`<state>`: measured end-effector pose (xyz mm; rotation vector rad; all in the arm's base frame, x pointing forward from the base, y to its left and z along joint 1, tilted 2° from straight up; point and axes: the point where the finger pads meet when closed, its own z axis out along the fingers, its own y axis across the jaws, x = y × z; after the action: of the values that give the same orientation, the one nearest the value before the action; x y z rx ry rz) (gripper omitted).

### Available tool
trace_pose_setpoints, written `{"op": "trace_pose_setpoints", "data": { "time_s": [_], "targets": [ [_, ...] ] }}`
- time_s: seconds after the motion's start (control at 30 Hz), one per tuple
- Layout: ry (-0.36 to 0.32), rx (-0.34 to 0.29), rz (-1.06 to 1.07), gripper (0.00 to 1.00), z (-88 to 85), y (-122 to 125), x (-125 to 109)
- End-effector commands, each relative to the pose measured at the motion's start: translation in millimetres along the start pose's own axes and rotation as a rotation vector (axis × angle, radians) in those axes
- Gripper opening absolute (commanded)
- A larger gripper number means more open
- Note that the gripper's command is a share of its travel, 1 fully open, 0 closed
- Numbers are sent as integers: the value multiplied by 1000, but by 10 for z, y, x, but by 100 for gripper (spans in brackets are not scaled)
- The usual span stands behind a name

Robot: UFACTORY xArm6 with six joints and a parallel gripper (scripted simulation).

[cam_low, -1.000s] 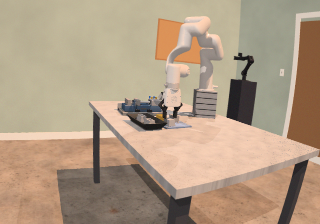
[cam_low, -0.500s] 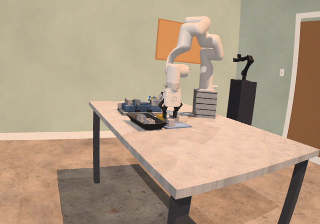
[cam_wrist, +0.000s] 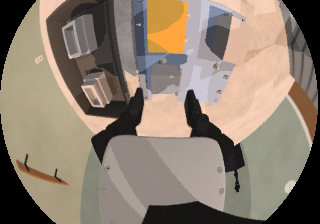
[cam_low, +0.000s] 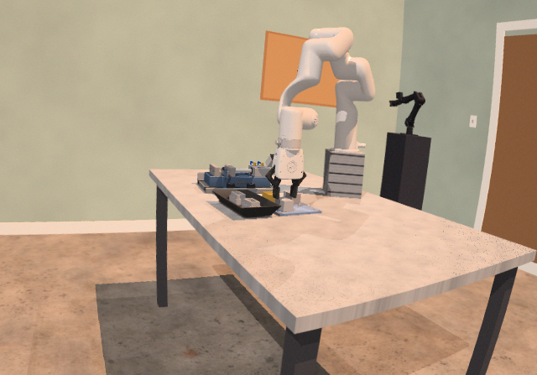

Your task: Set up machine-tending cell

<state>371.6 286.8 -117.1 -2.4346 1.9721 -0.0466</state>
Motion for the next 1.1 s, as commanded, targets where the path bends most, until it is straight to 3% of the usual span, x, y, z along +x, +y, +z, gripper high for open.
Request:
{"op": "trace_pose_setpoints", "data": {
  "time_s": [0.0,1.07],
  "targets": [
    [-2,3,0,69,-6,-15,-7],
    [-2,3,0,69,115,-16,-8]
  ]
}}
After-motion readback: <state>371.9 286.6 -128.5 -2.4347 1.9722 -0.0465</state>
